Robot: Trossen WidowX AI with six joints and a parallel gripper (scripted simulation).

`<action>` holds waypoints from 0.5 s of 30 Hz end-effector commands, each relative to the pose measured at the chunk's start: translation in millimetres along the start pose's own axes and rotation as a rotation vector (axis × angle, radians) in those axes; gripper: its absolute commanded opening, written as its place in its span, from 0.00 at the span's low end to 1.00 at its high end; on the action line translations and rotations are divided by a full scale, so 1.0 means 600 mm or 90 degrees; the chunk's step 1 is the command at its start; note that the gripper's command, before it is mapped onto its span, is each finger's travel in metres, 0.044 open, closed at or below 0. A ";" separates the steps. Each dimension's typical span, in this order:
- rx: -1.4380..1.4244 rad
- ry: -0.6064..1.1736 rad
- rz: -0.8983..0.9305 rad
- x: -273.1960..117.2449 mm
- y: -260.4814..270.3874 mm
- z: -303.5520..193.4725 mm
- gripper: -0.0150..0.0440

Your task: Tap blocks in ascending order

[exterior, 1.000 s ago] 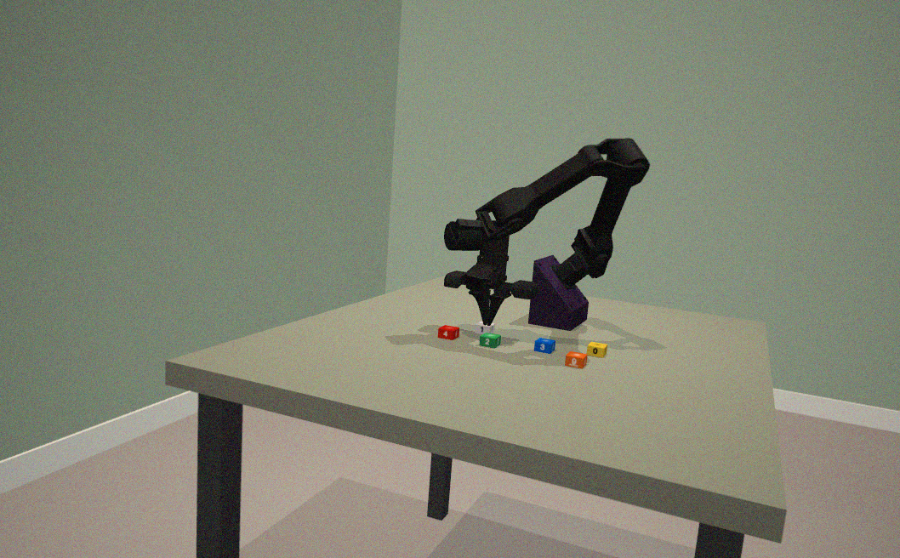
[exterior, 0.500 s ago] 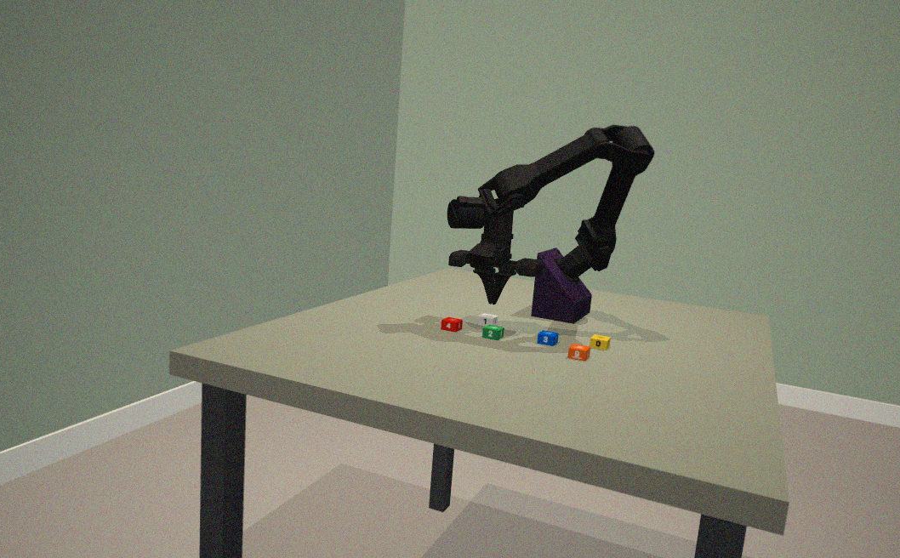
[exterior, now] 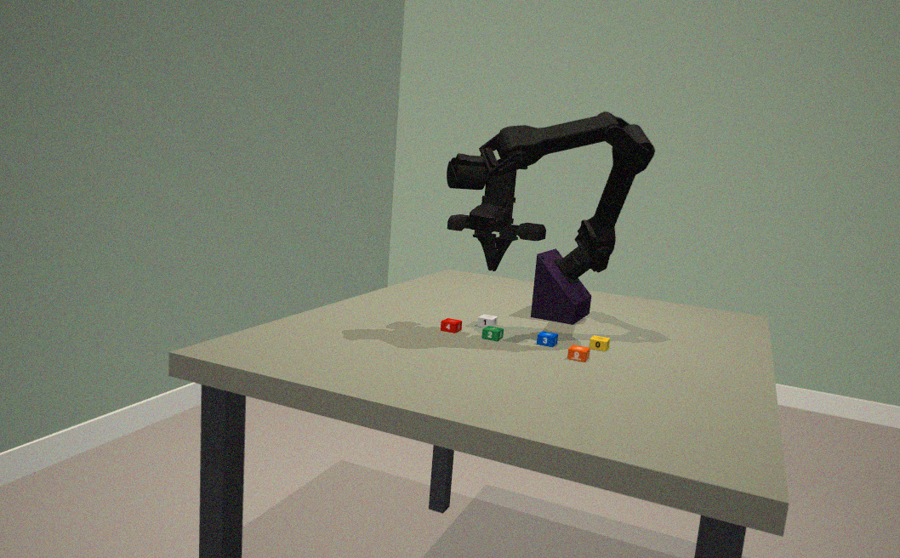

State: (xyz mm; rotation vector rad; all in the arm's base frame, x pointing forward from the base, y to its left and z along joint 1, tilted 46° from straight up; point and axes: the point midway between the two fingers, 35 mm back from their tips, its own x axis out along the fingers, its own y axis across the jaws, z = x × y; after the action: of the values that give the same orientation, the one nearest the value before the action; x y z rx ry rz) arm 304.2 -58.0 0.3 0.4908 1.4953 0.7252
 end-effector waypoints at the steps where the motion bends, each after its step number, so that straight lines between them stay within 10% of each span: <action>1: -0.006 -0.001 0.006 0.002 0.036 0.064 0.29; 15: -0.006 -0.002 0.009 0.138 0.041 0.068 0.29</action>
State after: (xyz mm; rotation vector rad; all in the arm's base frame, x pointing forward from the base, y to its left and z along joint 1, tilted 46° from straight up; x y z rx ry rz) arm 341.8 6.2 -23.3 0.4804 1.4746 0.7378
